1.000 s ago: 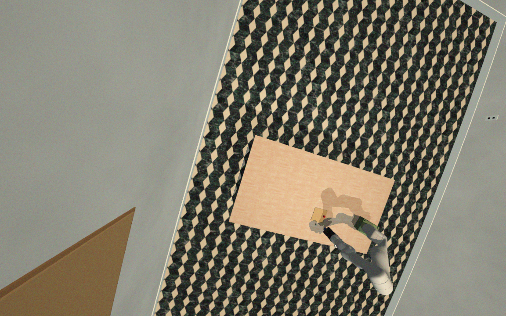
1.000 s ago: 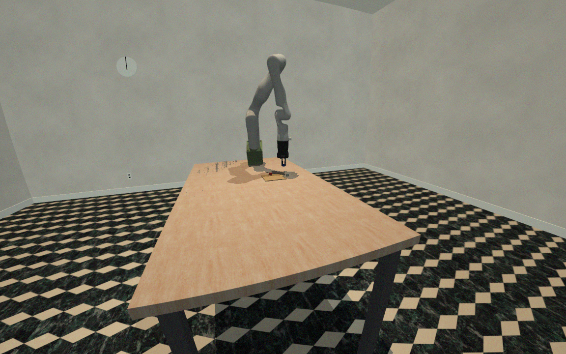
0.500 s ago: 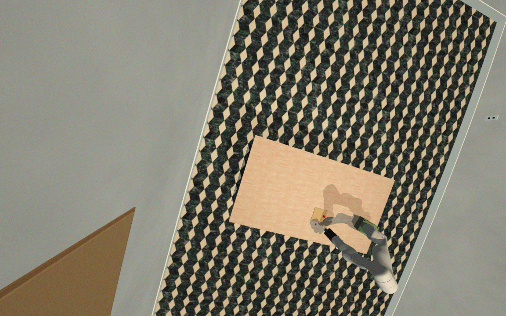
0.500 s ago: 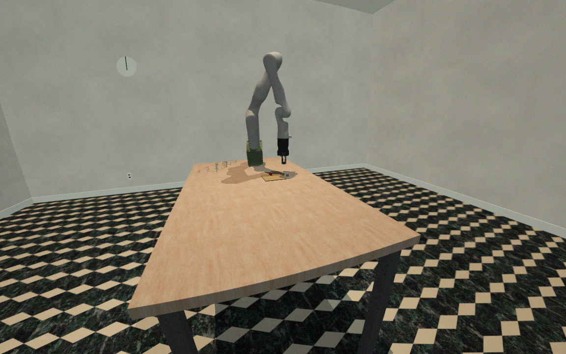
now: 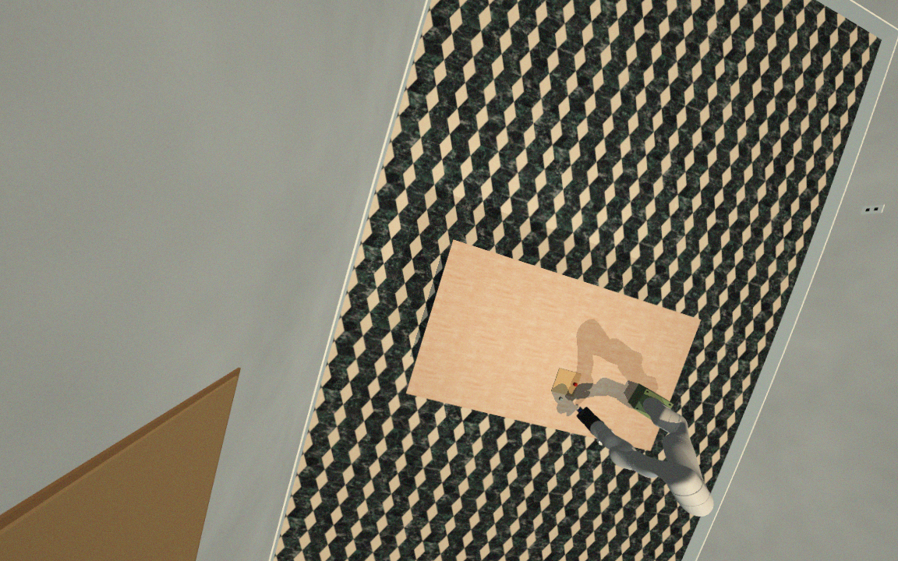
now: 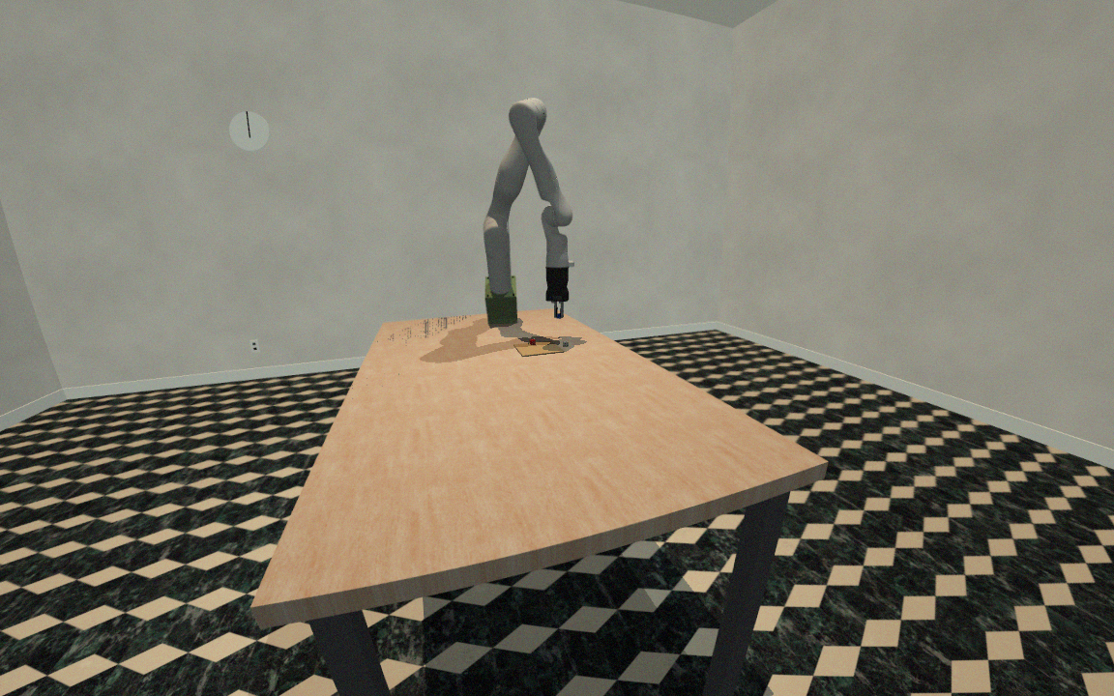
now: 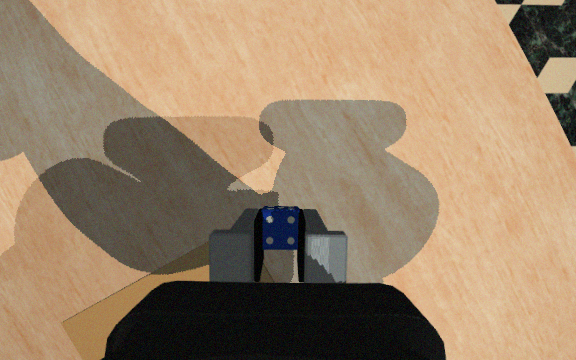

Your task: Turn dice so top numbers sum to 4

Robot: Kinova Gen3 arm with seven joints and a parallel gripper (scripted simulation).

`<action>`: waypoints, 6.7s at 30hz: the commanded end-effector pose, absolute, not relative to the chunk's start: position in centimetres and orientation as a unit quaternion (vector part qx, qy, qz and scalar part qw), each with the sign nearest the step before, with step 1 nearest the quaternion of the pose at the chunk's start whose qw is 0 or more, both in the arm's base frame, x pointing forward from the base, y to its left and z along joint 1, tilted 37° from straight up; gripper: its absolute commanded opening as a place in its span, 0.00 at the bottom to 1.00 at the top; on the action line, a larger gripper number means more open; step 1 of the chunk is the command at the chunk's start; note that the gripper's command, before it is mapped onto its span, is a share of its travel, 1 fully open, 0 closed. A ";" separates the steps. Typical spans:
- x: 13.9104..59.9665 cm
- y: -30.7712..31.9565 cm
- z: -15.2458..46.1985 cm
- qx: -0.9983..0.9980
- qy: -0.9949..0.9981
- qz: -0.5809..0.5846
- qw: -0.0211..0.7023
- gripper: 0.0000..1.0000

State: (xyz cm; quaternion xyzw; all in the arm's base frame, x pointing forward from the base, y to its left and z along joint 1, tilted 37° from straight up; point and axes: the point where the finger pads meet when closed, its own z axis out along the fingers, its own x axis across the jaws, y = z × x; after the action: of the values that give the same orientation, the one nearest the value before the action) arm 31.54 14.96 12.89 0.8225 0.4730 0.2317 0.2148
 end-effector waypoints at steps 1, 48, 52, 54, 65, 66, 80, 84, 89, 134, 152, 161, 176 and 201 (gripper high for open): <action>31.4 15.3 13.3 0.822 0.474 0.235 0.211 0.34; 31.6 16.5 14.5 0.803 0.504 0.229 0.222 0.34; 32.4 17.4 14.8 0.783 0.533 0.222 0.233 0.34; 32.8 18.0 14.9 0.771 0.549 0.218 0.238 0.34; 34.6 20.8 15.4 0.712 0.625 0.192 0.258 0.34; 34.8 21.0 15.4 0.706 0.632 0.189 0.259 0.34; 35.6 22.6 15.6 0.671 0.671 0.172 0.264 0.34; 35.6 22.6 15.6 0.671 0.671 0.172 0.265 0.34; 35.6 22.6 15.6 0.671 0.670 0.173 0.265 0.34; 35.3 22.6 15.4 0.628 0.640 0.263 0.356 0.34; 35.1 22.6 15.2 0.576 0.601 0.345 0.434 0.34; 35.0 22.5 14.8 0.533 0.563 0.400 0.489 0.34; 34.8 22.5 14.6 0.468 0.511 0.468 0.549 0.34; 34.6 22.5 14.7 0.437 0.488 0.495 0.570 0.34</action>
State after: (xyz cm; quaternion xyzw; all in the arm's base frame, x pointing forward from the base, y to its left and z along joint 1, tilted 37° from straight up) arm 34.63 22.47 14.68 0.4378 0.4879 0.4951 0.5703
